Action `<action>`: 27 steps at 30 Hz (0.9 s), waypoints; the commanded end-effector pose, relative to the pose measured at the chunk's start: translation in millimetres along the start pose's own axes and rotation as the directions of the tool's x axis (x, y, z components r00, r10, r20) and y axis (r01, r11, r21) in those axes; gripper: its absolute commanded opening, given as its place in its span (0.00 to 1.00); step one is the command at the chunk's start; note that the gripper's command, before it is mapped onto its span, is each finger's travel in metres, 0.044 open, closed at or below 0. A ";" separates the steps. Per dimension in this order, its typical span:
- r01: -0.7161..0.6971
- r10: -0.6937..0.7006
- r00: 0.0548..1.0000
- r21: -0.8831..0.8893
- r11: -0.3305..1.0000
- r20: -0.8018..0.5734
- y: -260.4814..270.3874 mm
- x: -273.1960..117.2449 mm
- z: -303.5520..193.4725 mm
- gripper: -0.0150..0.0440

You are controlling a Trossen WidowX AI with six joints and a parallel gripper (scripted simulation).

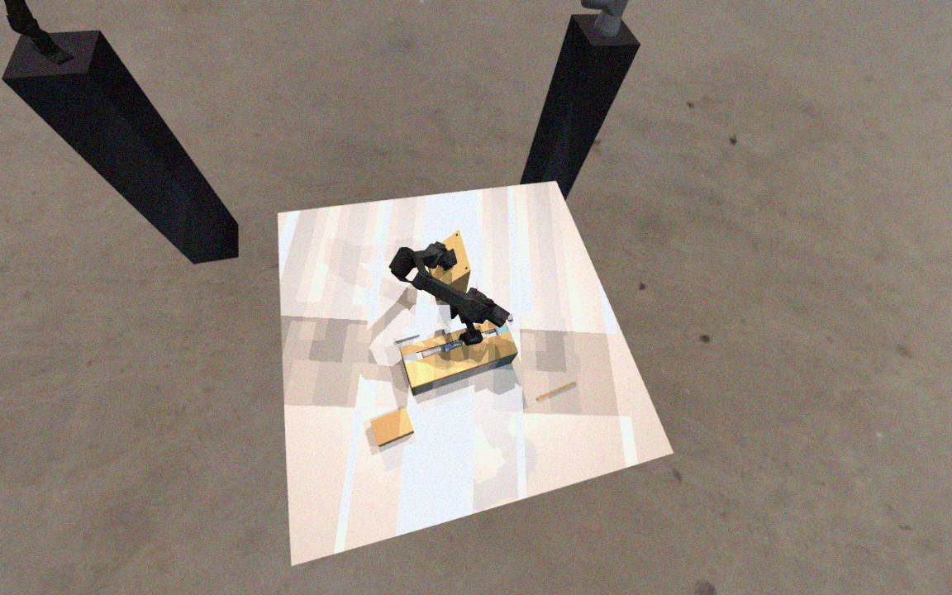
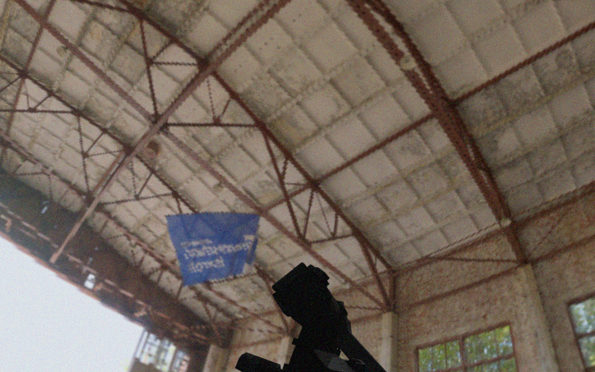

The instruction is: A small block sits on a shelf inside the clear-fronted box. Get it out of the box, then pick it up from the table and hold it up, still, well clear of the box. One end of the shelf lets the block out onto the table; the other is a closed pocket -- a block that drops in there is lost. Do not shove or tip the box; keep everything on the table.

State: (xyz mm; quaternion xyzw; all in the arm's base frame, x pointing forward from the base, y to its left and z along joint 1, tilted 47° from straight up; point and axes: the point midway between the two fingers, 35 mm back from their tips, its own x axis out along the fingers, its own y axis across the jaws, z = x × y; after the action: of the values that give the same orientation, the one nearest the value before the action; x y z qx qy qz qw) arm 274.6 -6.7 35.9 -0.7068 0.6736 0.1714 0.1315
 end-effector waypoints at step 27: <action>-0.006 0.005 1.000 -0.006 1.000 -0.012 -1.3 47.2 12.9 0.93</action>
State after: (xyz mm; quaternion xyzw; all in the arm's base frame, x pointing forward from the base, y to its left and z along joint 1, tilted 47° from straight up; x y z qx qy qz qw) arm 278.2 -39.0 6.8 -0.7071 0.6742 0.1689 0.1301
